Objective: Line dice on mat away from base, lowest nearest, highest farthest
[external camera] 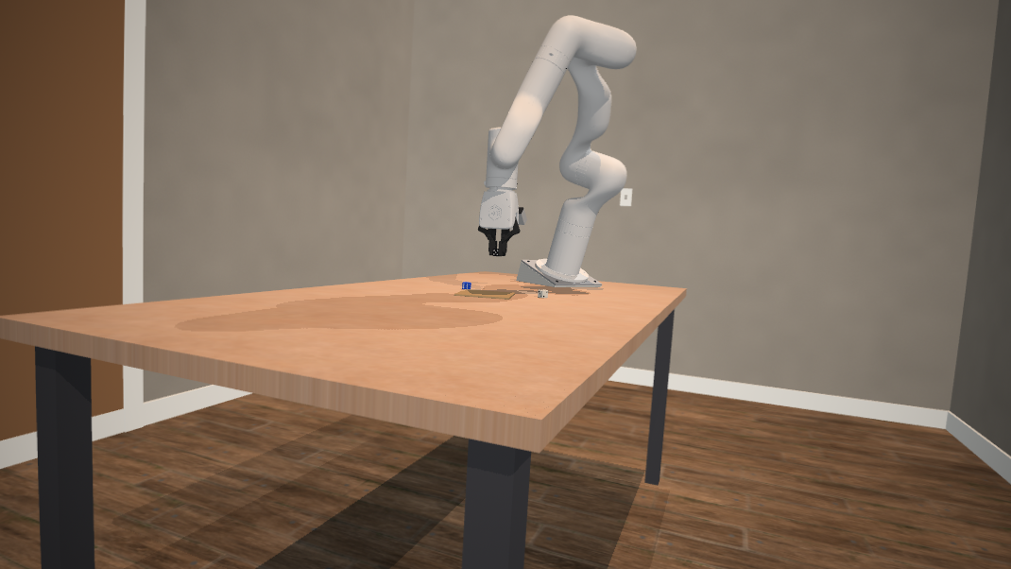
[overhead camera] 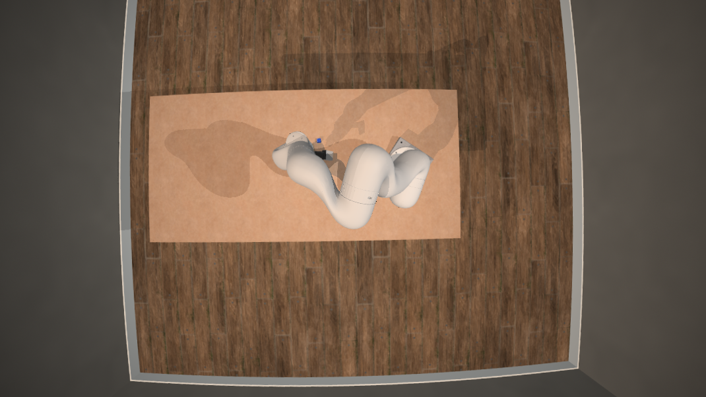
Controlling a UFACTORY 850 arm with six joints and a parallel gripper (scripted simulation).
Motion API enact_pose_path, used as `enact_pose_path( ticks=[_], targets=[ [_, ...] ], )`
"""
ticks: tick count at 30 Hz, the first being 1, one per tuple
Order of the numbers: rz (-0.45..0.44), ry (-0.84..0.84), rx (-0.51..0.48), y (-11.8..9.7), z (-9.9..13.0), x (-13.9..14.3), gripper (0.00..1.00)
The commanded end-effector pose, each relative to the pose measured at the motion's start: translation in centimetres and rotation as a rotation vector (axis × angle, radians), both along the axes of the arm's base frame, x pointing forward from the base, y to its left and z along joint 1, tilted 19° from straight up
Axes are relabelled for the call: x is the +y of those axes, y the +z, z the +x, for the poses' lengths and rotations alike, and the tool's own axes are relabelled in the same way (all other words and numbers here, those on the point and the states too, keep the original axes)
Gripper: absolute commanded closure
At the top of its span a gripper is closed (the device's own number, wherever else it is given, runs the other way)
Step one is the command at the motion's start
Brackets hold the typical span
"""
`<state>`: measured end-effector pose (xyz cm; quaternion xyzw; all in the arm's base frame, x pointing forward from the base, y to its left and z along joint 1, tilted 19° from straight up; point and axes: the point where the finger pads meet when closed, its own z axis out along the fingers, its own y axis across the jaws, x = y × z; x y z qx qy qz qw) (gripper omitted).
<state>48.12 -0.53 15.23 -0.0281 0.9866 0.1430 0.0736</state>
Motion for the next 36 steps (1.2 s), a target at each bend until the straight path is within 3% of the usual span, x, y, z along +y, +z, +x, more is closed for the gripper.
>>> enact_pose_path(
  ticks=[1,5,20,36],
  targets=[
    [0.0,0.0,-0.001,-0.6,0.2,0.2,0.85],
    [0.0,0.0,-0.001,-1.2,0.2,0.4,0.85],
    [0.0,0.0,-0.001,-7.5,1.2,2.2,0.85],
    [0.0,0.0,-0.001,-8.8,1.4,2.6,0.85]
  ],
)
